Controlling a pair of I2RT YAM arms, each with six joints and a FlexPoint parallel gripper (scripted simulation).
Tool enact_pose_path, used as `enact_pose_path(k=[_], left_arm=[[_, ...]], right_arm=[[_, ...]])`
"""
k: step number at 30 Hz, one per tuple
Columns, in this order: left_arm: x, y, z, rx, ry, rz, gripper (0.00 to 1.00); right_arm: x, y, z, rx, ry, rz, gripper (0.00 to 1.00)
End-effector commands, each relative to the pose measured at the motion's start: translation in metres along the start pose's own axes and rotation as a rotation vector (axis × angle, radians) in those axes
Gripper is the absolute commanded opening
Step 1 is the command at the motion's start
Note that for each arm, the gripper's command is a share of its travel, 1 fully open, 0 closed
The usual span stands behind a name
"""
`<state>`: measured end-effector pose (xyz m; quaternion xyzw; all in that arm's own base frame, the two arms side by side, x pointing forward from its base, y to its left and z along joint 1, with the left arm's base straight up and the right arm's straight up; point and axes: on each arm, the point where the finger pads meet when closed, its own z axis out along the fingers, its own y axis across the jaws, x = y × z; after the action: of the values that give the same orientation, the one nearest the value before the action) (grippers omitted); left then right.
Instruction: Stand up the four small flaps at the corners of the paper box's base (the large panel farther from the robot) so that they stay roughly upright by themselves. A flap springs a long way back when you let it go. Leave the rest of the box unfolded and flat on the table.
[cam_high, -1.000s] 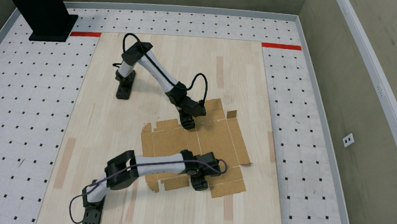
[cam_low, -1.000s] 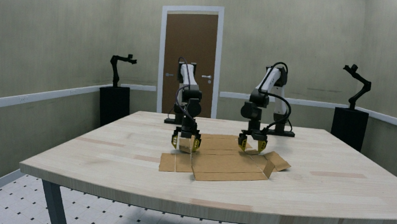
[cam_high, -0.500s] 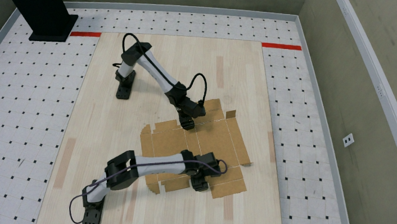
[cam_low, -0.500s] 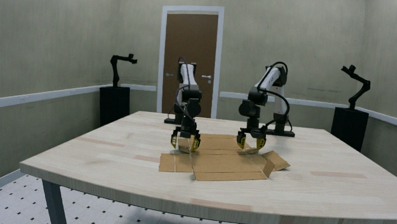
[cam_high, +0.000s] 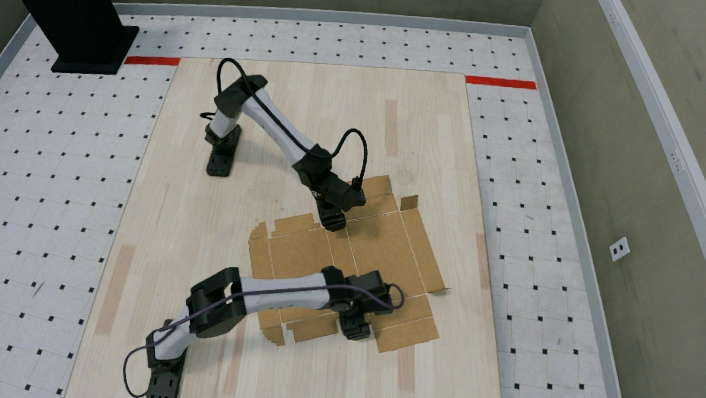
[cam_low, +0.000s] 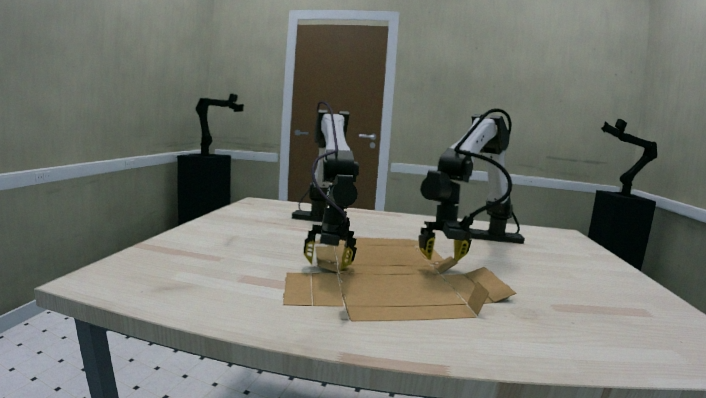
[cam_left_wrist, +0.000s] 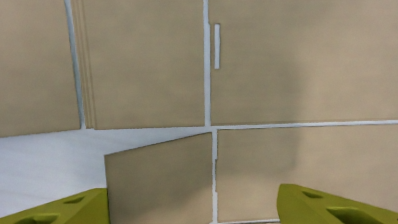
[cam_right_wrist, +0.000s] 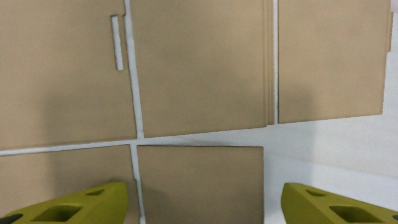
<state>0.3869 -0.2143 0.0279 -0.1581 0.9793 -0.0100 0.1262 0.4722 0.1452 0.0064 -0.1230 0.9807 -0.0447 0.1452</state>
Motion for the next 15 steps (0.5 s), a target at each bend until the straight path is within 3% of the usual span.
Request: enact_pose_path(k=[1, 9, 11, 15], left_arm=[[-0.010, -0.024, -0.037, 0.088, -0.041, -0.015, 0.77], [-0.013, -0.030, -0.039, 0.097, -0.048, -0.018, 0.77], [-0.003, -0.027, -0.016, 0.043, -0.009, -0.007, 0.77], [-0.004, -0.032, -0.016, 0.038, -0.013, -0.007, 0.77]], right_arm=[[0.005, 0.009, 0.011, -0.015, 0.028, -0.014, 0.77], [0.005, 0.009, 0.011, -0.016, 0.028, -0.014, 0.77], [0.005, 0.009, 0.011, -0.016, 0.028, -0.014, 0.77], [0.005, 0.009, 0.011, -0.016, 0.028, -0.014, 0.77]])
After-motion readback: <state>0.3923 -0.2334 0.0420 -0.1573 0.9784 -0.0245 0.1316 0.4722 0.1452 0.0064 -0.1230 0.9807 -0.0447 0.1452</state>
